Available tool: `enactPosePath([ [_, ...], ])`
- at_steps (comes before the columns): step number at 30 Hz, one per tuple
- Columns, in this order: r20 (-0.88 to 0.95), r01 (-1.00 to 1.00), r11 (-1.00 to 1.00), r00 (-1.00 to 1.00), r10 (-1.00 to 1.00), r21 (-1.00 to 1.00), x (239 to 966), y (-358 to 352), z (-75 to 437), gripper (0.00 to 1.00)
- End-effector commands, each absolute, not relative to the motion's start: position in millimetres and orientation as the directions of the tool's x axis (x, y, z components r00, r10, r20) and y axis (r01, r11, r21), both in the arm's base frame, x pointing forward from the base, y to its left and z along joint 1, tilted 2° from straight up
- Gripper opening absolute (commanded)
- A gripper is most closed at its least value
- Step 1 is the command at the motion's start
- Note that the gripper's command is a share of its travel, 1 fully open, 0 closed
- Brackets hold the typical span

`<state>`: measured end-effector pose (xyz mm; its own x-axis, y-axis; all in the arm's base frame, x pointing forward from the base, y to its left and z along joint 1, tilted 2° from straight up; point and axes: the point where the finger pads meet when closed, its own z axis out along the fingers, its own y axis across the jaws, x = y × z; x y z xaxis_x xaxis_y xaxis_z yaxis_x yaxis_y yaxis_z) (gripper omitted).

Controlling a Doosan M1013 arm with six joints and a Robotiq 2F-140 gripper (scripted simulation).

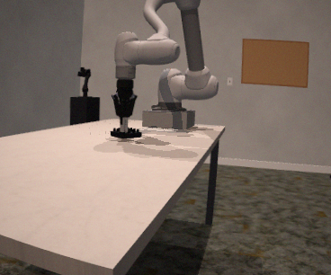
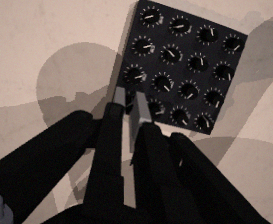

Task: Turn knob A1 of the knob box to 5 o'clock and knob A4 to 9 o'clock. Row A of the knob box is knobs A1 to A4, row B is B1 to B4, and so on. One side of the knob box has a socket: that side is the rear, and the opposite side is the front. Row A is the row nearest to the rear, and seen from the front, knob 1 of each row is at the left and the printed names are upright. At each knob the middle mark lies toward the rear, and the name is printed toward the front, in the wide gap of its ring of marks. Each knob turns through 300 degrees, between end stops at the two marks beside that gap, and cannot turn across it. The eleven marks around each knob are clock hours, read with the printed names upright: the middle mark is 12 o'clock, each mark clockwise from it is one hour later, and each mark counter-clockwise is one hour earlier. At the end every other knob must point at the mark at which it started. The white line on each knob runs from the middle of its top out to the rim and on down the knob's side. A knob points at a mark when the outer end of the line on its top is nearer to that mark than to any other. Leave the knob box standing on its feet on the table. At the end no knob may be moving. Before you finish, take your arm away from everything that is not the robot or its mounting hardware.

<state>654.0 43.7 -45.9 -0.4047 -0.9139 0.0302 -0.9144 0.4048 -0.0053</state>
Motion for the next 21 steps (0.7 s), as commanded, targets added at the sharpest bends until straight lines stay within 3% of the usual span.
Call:
enactPosePath([
  [1, 0.030, -0.908, 0.419, -0.419, -0.908, -0.006, 654.0, 43.8, -45.8, 0.05],
  [21, 0.030, -0.893, 0.451, -0.451, -0.892, -0.007, 654.0, 43.8, -45.8, 0.05],
])
